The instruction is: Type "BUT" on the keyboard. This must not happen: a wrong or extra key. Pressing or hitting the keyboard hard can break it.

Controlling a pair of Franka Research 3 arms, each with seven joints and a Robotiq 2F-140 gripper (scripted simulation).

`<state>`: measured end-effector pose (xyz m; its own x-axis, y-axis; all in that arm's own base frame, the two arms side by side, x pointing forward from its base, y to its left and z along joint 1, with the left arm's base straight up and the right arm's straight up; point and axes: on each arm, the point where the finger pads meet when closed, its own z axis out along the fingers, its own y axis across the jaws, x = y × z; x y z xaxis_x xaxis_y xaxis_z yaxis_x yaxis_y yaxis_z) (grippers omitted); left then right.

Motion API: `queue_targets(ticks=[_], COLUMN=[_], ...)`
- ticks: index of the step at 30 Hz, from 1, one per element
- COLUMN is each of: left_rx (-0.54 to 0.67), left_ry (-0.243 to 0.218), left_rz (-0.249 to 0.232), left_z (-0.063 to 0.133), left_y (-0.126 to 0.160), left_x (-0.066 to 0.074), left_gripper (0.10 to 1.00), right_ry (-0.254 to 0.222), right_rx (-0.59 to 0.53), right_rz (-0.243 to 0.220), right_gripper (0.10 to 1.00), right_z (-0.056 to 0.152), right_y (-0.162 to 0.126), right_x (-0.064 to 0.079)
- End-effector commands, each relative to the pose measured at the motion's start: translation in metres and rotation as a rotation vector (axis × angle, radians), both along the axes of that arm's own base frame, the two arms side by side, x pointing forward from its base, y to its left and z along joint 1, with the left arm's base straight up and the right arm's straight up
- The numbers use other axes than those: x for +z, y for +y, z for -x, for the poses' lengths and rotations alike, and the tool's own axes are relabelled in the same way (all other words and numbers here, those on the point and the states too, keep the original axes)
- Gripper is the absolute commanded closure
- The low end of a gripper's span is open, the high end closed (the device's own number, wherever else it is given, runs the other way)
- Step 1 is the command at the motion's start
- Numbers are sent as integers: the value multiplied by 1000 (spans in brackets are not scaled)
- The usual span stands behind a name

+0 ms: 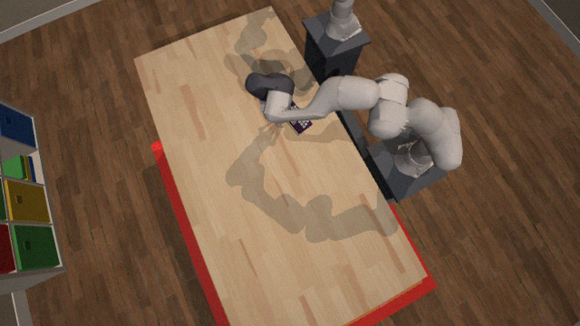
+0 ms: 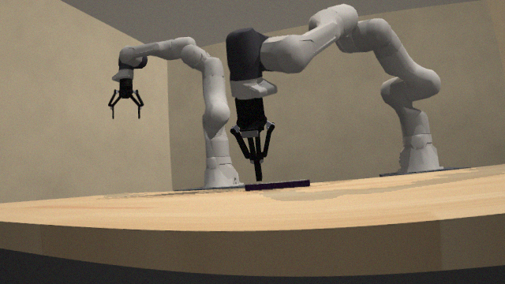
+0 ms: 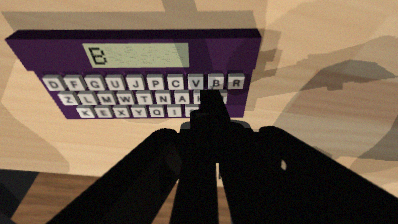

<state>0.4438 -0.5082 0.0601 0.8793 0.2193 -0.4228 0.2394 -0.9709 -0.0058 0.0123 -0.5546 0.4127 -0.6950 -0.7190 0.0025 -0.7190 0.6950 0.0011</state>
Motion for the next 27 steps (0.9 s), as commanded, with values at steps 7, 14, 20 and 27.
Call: queue_targets(ticks=[7,14,20,27], left_rx=[-3,-3,-3,-3], left_ry=[-2,-2,-2,-2], left_rz=[6,6,6,6], left_z=[10,16,18,18], left_y=[45,71,78,78], left_x=[1,1,1,-3], left_gripper=[999,999,999,999], right_ry=[-2,-2,-2,-2], right_rx=[4,4,4,4], right_rz=[-1,-1,-1,-1], right_gripper=[98,98,98,98], right_z=[1,1,1,1], right_y=[0,0,0,0], right_x=[0,0,0,0])
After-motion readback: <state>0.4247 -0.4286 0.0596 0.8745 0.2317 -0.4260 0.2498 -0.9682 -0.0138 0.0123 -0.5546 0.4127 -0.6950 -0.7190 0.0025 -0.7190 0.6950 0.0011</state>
